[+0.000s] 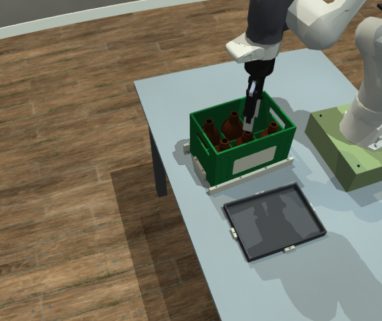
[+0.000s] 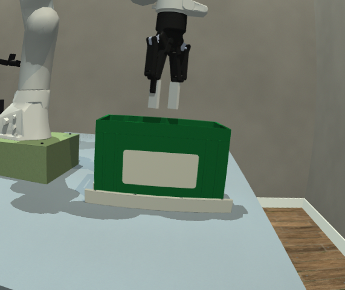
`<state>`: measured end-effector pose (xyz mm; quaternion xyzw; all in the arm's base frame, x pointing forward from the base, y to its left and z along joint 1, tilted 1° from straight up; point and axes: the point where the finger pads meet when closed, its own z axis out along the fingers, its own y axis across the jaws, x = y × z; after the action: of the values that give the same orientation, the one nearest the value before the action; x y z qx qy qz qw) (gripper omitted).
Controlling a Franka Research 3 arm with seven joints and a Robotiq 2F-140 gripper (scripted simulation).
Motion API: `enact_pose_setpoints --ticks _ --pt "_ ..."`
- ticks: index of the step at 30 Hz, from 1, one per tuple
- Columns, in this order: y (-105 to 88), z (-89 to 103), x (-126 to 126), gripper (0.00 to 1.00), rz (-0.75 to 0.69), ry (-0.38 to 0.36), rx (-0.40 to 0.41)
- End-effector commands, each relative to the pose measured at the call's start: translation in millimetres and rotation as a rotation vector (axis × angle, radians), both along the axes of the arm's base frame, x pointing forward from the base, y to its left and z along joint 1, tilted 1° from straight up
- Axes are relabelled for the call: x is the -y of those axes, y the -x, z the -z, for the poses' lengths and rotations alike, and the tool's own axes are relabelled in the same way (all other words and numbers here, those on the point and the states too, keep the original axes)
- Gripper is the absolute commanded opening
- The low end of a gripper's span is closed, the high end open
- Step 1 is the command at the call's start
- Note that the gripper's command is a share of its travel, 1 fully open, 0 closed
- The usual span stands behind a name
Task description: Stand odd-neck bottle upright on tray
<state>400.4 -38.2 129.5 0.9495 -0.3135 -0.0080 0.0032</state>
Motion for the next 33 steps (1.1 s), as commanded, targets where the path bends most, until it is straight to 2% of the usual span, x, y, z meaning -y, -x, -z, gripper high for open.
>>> enact_pose_setpoints --ticks 1,12,33 --pt "-2.6 4.2 -1 0.44 -0.008 -0.005 0.008" --pt "-2.8 14.0 -2 0.44 -0.008 -0.005 0.008" --pt "-2.9 16.3 -2 0.44 -0.008 -0.005 0.008"
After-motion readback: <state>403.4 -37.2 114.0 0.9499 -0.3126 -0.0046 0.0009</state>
